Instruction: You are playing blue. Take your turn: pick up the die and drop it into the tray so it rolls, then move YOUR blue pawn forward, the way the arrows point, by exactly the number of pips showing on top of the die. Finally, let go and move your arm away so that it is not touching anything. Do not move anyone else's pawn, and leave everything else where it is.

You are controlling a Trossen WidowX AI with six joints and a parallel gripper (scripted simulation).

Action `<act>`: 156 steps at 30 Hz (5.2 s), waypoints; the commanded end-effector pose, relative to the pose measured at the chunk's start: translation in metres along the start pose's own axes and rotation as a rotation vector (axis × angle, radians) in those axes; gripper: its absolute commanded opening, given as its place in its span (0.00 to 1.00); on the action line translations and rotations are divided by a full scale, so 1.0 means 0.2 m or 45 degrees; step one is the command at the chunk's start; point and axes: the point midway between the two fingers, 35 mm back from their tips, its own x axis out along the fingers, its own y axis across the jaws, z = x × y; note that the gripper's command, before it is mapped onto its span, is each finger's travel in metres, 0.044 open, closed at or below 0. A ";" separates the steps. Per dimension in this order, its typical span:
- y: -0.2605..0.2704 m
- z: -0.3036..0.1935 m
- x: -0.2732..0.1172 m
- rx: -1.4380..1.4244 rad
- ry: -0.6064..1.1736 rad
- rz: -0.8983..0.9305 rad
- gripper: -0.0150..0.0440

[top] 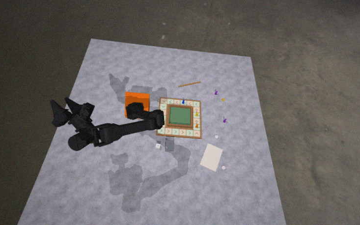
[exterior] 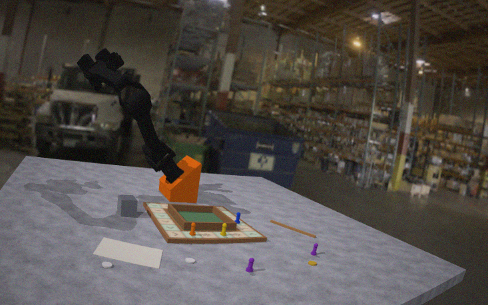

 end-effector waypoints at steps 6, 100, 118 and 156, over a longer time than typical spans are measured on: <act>-0.08 -0.25 -0.13 -0.281 0.290 0.006 0.72; -1.83 0.21 -2.05 -2.164 0.836 4.358 0.72; -1.79 0.25 -2.04 -2.155 0.837 4.383 0.25; -1.46 0.64 -1.84 -1.918 0.351 4.781 0.25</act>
